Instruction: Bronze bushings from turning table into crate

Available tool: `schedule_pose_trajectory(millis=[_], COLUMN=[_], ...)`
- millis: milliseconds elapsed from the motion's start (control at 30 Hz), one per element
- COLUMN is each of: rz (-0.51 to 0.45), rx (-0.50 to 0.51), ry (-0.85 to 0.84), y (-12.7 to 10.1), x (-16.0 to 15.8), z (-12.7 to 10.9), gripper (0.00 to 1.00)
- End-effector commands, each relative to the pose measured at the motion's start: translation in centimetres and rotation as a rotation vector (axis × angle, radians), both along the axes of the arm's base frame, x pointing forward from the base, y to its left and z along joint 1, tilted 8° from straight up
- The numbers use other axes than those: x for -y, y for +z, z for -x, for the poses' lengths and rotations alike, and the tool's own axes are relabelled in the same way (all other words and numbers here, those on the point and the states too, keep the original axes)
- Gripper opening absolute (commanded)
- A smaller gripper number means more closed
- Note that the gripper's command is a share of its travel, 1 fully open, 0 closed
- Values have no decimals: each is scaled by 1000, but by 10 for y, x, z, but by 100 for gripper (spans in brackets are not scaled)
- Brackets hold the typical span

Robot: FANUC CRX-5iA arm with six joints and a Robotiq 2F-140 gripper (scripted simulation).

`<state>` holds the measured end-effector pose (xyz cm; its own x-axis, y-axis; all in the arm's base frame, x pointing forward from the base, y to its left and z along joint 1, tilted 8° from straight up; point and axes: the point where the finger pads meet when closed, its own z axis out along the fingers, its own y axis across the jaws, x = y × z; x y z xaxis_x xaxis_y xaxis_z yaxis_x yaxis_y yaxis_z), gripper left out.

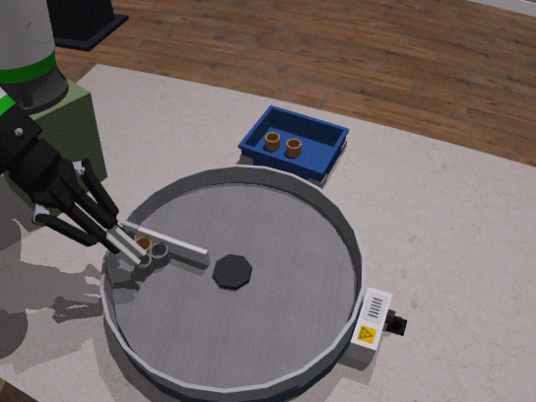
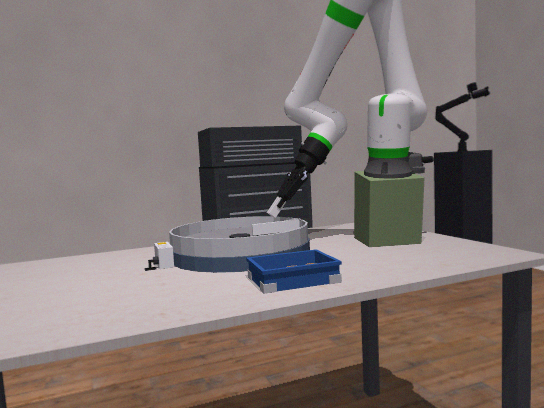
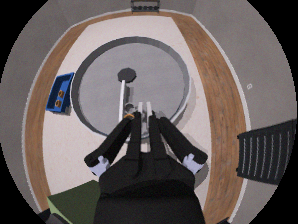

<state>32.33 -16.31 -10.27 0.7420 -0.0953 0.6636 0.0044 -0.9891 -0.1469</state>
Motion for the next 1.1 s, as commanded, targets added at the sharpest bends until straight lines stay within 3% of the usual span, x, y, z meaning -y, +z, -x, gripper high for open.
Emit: schedule_pose_trajectory(millis=[0, 733, 1067], rz=[0, 0, 0], rx=[0, 0, 0], ry=[0, 0, 0], y=[0, 0, -12], x=[0, 0, -2], z=[0, 0, -1], gripper=[6, 6, 6])
